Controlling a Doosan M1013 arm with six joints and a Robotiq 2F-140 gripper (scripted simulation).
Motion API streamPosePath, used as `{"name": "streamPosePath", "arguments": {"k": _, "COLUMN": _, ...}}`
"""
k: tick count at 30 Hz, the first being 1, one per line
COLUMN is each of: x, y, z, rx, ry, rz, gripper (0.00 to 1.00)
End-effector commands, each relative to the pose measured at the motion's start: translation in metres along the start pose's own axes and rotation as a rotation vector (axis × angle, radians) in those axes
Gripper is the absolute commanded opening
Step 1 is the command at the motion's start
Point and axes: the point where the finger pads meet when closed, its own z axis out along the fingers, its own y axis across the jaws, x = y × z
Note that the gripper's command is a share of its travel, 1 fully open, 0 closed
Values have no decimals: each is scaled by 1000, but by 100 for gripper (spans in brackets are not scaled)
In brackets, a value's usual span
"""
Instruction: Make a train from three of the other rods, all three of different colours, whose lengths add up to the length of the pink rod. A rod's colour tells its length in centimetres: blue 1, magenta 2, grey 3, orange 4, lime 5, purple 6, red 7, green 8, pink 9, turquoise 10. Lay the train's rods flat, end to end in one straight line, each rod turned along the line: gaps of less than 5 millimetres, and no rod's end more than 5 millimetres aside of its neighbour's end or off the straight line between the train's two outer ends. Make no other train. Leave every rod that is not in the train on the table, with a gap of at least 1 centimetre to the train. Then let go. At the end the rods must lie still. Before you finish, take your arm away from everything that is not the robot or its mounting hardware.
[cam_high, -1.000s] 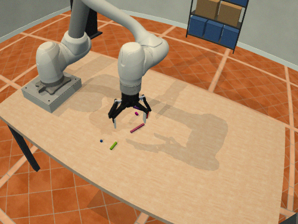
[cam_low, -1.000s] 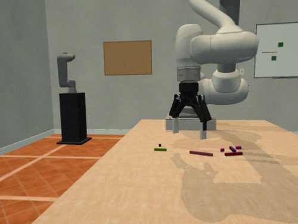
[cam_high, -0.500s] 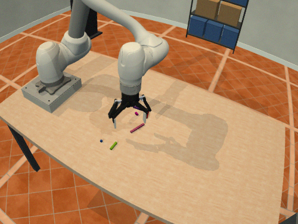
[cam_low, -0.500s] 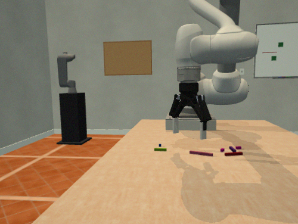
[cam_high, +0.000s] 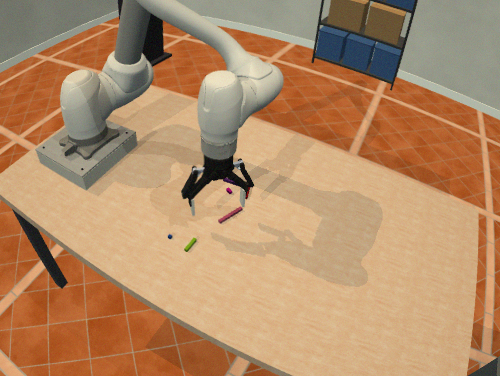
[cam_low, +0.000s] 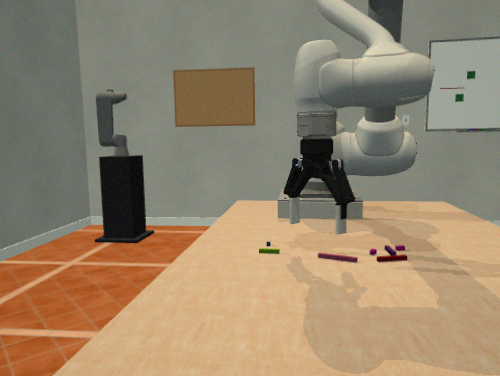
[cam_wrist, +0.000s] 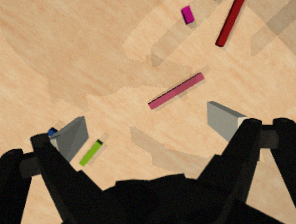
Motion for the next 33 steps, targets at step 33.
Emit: {"name": "streamPosePath", "arguments": {"k": 33, "x": -20, "y": -150, "z": -24, "rx": 1, "ry": -2, "rz": 761, "gripper": 100}}
